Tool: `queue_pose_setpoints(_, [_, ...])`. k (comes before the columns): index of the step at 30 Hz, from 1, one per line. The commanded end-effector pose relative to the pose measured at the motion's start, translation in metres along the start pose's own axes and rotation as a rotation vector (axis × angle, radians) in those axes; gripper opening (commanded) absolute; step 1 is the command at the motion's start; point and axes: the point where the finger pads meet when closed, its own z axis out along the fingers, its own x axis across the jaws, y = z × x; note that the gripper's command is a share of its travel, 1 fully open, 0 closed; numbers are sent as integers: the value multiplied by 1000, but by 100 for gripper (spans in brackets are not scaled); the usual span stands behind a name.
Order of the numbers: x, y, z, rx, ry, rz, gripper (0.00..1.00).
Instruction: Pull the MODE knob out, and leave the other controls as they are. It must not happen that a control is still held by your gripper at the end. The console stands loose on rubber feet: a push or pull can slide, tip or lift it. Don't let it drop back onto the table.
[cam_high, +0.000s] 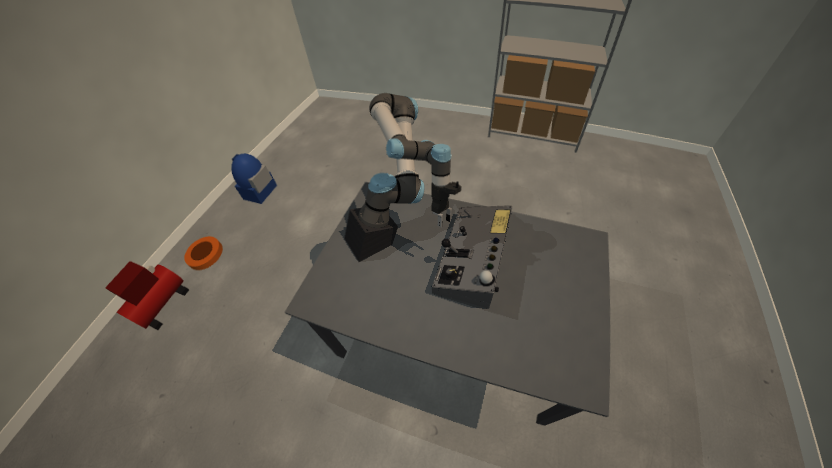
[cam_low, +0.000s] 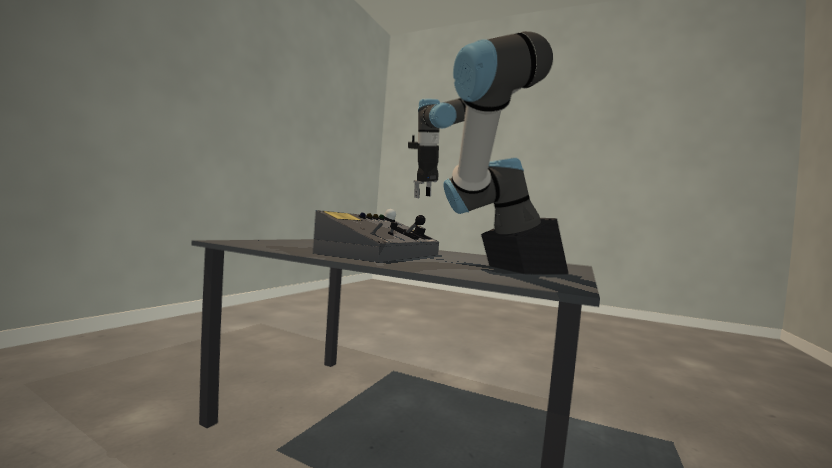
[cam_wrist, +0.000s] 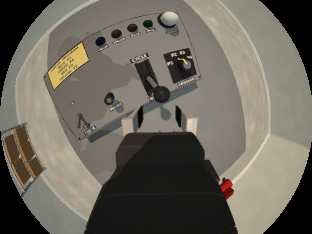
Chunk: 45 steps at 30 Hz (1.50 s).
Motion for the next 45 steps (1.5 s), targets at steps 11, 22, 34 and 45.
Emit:
queue_pose_setpoints(11, [39, -23, -23, 10, -112, 86, 100])
queue_pose_setpoints(22, [58, -34, -37, 42, -162, 128, 100])
queue_pose_setpoints(34, [69, -39, -46, 65, -187, 151, 100])
queue_pose_setpoints(45, [70, -40, -46, 67, -189, 152, 100])
